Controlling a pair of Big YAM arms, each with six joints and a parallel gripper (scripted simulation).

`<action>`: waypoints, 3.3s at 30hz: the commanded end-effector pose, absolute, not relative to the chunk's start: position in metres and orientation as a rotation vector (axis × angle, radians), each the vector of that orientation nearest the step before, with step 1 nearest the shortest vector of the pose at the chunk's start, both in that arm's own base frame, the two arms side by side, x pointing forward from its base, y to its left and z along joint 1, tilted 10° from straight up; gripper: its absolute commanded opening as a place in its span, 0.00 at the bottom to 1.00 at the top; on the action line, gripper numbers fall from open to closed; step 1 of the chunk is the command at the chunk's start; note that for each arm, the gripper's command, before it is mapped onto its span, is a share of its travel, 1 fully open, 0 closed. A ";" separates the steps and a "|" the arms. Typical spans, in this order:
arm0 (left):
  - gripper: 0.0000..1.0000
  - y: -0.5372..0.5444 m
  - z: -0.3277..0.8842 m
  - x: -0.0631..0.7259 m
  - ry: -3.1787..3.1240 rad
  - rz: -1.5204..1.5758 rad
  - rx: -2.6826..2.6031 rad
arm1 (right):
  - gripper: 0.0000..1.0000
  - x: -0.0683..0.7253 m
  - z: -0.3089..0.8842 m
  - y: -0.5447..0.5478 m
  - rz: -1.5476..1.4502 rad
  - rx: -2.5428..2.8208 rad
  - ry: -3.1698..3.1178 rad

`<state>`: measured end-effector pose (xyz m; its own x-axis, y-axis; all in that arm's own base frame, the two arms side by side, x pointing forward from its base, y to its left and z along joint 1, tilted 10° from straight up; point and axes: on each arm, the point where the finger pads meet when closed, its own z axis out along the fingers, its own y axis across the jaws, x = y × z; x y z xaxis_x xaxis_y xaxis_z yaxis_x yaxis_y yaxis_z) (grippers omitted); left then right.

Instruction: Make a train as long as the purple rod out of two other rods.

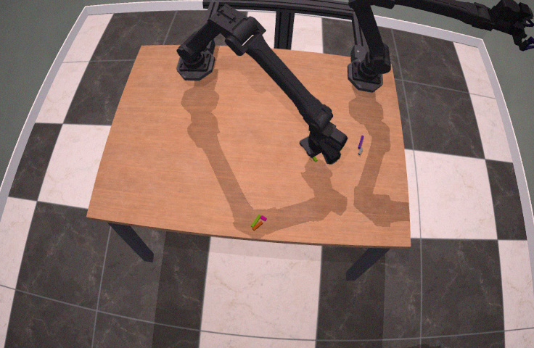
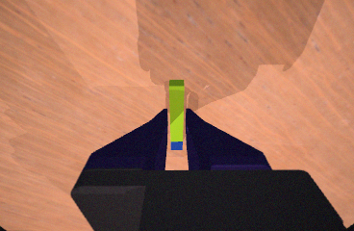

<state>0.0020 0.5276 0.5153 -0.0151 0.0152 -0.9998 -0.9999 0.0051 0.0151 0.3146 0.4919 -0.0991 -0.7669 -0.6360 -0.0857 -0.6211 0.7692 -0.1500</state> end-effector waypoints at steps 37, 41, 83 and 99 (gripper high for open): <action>1.00 0.522 0.531 -0.005 1.160 1.245 -1.173 | 0.23 0.306 0.009 0.523 -0.095 -0.989 2.780; 1.00 0.522 0.531 -0.005 1.160 1.245 -1.173 | 0.23 0.309 0.022 0.520 -0.096 -0.977 2.784; 1.00 0.522 0.531 -0.005 1.160 1.245 -1.173 | 1.00 0.296 0.062 0.524 -0.091 -0.988 2.779; 1.00 0.522 0.531 -0.005 1.160 1.245 -1.173 | 1.00 0.282 0.085 0.514 -0.165 -1.016 2.820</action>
<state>0.0020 0.5276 0.5153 -0.0151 0.0152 -0.9998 -0.9999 0.0051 0.0151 0.2861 0.5052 0.0861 -0.7666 -0.6336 -0.1044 -0.6191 0.7724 -0.1415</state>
